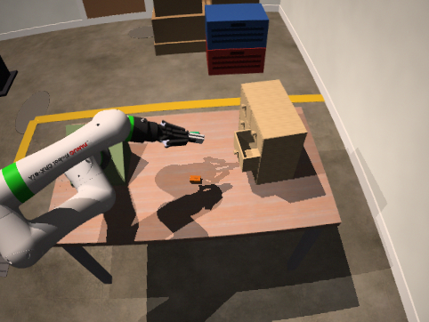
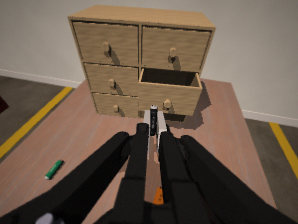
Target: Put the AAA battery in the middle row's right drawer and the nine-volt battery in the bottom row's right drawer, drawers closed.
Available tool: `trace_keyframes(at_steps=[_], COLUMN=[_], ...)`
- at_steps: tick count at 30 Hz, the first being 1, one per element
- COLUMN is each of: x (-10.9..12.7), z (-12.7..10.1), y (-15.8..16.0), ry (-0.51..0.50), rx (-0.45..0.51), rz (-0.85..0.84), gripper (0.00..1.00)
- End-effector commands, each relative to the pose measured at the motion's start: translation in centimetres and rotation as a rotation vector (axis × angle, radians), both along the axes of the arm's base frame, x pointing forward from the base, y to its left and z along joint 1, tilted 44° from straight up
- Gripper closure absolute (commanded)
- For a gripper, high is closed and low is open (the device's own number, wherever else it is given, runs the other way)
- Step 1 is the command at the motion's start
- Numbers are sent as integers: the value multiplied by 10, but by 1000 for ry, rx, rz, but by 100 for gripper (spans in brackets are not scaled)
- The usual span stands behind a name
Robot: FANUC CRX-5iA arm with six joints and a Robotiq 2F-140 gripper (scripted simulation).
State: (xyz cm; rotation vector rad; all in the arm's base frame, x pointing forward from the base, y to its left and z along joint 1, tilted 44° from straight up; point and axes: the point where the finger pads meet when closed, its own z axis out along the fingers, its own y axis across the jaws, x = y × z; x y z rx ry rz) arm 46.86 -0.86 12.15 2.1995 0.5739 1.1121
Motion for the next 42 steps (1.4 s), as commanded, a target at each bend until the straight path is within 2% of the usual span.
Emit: trace_keyframes(at_steps=[1,11,26,42], x=[7,15,47,106], z=[4,2,-2,-10], y=[-6,-7,-8,-10], ry=[-134,-134,-134,-134], rx=[6,6,6,6], rz=[53,53,53,53], gripper=[97,97,97,97])
